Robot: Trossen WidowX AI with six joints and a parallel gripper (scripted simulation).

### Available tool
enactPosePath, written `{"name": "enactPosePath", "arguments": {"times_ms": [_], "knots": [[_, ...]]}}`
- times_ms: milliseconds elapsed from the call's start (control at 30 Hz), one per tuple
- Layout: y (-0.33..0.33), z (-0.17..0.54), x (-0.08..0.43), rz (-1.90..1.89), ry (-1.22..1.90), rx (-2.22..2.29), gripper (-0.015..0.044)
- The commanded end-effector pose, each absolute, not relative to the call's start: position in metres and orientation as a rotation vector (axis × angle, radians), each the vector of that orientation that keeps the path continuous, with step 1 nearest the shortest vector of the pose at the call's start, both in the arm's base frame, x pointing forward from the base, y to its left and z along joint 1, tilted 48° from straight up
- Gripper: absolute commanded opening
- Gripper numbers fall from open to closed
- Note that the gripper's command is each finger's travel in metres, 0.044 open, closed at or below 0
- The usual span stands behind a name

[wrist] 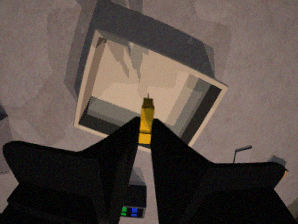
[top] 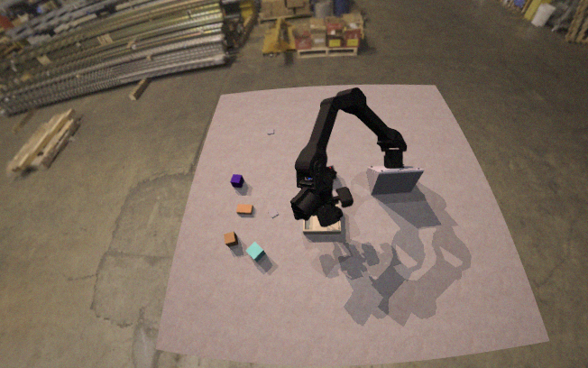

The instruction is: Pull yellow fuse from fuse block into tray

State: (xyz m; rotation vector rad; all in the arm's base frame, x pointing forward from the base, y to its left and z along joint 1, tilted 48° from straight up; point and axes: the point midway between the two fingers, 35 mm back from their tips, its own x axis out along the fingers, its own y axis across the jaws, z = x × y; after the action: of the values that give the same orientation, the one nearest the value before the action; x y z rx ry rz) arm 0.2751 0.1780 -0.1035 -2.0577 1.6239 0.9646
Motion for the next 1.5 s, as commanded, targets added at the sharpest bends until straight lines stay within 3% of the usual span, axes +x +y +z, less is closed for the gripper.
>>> {"name": "enactPosePath", "arguments": {"times_ms": [0,100,533,700,1467], "knots": [[0.172,-0.108,0.276,0.965,1.627,-2.068,0.0],[0.172,-0.108,0.276,0.965,1.627,-2.068,0.0],[0.176,-0.105,0.275,0.965,1.627,-2.058,0.033],[0.201,-0.081,0.271,0.967,1.626,-2.067,0.033],[0.2,-0.081,0.271,0.967,1.62,-2.079,0.033]]}}
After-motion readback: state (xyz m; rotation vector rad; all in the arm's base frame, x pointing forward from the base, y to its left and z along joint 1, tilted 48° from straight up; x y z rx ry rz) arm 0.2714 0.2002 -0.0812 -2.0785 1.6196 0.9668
